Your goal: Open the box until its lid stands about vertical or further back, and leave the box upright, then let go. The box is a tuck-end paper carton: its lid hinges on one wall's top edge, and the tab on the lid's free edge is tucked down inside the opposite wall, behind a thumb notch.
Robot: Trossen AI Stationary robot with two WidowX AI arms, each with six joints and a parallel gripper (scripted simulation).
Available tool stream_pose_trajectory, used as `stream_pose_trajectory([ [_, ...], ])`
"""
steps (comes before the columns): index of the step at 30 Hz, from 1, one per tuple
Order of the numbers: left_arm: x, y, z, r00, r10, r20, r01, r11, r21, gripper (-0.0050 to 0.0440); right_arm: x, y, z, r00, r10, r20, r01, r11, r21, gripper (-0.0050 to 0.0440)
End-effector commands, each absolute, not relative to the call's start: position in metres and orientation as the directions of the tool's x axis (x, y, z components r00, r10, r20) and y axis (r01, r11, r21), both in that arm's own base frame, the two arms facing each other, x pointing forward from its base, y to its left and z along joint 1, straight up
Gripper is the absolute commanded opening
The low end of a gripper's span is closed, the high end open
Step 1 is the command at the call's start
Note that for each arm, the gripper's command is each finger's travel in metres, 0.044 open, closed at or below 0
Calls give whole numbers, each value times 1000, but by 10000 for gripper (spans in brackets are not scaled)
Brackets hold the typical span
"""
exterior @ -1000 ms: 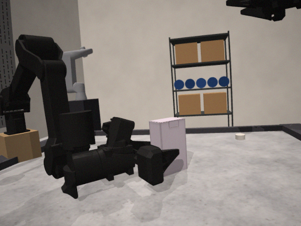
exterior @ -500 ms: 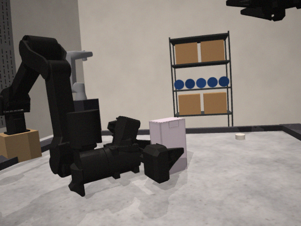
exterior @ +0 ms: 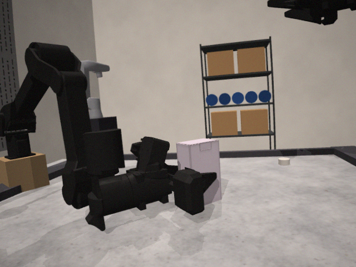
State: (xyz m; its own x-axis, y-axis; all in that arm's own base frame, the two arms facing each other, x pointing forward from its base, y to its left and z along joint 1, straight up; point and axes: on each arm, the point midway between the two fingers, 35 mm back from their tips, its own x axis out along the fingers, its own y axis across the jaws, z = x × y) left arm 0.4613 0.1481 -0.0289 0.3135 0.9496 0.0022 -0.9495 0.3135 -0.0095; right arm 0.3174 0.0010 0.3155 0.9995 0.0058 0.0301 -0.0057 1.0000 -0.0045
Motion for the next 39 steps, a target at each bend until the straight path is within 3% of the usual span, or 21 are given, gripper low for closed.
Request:
stream_pose_trajectory([
  [1,466,148,-19,315,949,10,-949,315,-29,248,316,0,323,999,0,50,0,1000,0,440],
  [3,466,148,-19,315,949,10,-949,315,-29,221,316,0,323,999,0,50,0,1000,0,440],
  [22,466,148,-19,315,949,10,-949,315,-29,221,316,0,323,999,0,50,0,1000,0,440],
  [26,466,148,-19,315,949,10,-949,315,-29,221,328,7,314,1000,6,12,-7,993,116,344],
  [28,466,148,-19,315,949,10,-949,315,-29,221,328,7,314,1000,6,12,-7,993,116,344],
  [31,466,148,-19,315,949,10,-949,315,-29,221,353,23,295,998,18,-66,5,943,332,272],
  [39,466,148,-19,315,949,10,-949,315,-29,221,390,61,252,979,35,-202,102,771,628,80],
])
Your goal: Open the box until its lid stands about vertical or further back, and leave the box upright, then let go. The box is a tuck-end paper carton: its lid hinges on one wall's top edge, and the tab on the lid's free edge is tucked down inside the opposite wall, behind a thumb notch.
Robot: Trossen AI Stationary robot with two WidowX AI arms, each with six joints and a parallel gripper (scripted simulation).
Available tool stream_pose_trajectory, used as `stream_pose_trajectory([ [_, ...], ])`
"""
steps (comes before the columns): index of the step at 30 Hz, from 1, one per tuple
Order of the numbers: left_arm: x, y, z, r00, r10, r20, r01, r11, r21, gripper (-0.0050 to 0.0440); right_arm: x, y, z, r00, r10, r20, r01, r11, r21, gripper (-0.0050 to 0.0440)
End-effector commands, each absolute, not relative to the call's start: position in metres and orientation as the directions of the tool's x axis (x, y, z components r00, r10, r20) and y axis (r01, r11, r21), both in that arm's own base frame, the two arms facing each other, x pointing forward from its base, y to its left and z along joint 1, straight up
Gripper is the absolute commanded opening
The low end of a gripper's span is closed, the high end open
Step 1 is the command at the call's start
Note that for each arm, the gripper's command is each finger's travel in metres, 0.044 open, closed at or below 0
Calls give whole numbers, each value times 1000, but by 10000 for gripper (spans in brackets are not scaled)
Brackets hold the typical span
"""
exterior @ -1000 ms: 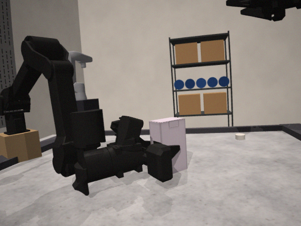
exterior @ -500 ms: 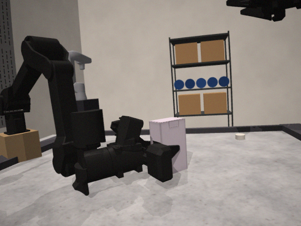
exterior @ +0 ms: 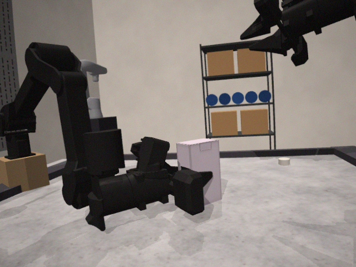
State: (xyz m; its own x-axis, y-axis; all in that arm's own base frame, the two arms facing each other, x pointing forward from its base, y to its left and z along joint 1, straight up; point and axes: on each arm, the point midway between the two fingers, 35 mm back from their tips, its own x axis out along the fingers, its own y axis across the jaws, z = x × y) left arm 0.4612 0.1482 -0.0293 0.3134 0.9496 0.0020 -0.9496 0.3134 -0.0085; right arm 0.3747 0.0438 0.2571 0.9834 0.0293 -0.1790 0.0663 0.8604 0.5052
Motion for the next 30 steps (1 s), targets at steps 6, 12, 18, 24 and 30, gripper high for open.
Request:
stream_pose_trajectory([
  [6,466,148,-19,315,949,10,-949,315,-29,221,404,81,230,965,40,-260,172,656,735,50],
  [12,466,148,-19,315,949,10,-949,315,-29,221,421,120,184,932,41,-360,312,415,855,50],
  [18,466,148,-19,315,949,10,-949,315,-29,221,428,153,143,902,34,-431,416,200,887,50],
  [24,466,148,-19,315,949,10,-949,315,-29,221,429,172,119,884,27,-467,465,45,884,50],
  [30,466,148,-19,315,949,10,-949,315,-29,221,429,179,109,877,24,-480,480,-2,877,50],
])
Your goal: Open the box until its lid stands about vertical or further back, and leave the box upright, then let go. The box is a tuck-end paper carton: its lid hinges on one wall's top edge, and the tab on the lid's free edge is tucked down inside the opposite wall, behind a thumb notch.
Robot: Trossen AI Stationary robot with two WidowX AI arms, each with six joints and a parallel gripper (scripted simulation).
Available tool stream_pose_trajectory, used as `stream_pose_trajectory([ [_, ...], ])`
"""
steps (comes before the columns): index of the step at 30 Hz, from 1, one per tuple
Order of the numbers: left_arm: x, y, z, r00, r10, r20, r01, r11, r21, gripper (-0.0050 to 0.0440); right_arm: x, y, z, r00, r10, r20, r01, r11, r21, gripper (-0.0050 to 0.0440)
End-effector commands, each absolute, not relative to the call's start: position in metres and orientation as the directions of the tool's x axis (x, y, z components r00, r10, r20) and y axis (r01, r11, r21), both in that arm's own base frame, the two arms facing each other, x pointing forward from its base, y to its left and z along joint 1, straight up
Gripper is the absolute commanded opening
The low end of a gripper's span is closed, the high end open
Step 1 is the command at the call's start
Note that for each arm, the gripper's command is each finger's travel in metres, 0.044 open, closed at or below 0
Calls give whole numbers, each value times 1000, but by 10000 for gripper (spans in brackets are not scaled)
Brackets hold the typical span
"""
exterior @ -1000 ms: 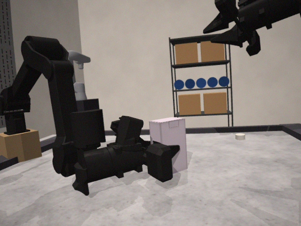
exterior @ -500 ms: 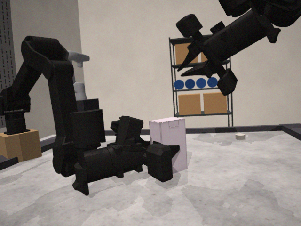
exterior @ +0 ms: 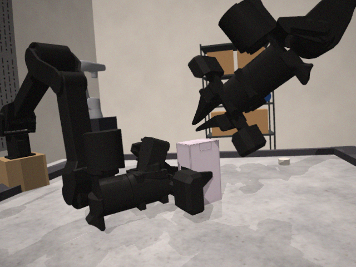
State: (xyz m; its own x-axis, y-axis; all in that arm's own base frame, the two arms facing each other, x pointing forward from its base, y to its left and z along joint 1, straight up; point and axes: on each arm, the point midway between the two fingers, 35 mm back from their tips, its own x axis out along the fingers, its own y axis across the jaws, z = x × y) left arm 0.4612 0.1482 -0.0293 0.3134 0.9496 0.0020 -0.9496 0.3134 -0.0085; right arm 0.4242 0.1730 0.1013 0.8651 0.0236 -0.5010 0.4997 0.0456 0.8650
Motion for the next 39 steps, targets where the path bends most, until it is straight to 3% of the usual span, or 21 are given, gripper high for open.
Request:
stream_pose_trajectory([
  [1,466,148,-19,315,949,10,-949,315,-29,221,429,179,109,877,24,-480,480,-2,877,50],
  [22,466,148,-19,315,949,10,-949,315,-29,221,430,179,83,877,24,-480,480,-2,877,50],
  [39,466,148,-19,315,949,10,-949,315,-29,221,431,180,94,886,30,-462,463,-8,887,50],
])
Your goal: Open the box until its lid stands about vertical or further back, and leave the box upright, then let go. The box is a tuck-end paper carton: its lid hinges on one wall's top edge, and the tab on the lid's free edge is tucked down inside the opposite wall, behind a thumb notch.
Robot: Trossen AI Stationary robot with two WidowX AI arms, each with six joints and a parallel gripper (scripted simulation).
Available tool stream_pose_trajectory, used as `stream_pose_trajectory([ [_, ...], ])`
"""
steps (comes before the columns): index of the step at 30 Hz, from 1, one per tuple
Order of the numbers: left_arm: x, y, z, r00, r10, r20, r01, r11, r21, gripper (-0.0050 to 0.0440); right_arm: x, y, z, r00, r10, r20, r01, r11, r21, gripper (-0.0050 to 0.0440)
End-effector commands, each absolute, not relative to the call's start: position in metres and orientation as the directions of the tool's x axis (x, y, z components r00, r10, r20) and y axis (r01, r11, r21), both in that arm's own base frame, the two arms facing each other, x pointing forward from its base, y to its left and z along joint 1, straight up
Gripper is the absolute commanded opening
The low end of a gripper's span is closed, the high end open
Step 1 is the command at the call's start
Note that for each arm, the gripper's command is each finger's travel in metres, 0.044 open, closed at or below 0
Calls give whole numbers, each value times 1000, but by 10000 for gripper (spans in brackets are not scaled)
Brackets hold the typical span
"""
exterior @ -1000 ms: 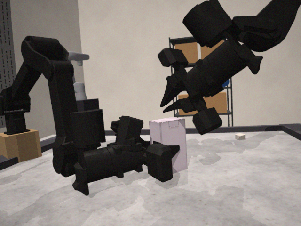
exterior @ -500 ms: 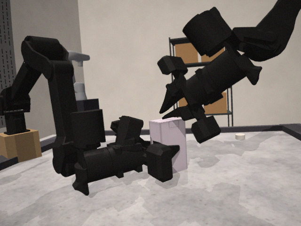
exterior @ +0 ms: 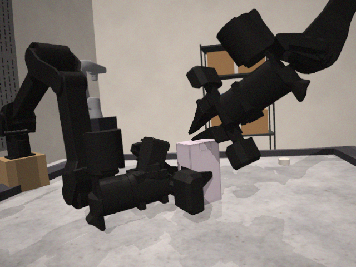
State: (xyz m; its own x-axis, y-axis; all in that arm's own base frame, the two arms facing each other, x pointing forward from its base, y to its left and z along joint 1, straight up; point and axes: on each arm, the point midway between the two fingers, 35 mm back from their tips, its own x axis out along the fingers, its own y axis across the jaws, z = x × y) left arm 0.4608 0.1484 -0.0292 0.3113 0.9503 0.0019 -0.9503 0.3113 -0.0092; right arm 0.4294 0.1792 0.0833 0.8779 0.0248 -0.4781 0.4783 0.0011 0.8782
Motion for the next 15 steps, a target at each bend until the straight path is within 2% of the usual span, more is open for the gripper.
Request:
stream_pose_trajectory([
  [1,466,148,-19,315,949,10,-949,315,-29,221,431,180,95,886,30,-462,463,-8,887,50],
  [15,466,148,-19,315,949,10,-949,315,-29,221,431,180,104,886,30,-462,462,-8,887,50],
])
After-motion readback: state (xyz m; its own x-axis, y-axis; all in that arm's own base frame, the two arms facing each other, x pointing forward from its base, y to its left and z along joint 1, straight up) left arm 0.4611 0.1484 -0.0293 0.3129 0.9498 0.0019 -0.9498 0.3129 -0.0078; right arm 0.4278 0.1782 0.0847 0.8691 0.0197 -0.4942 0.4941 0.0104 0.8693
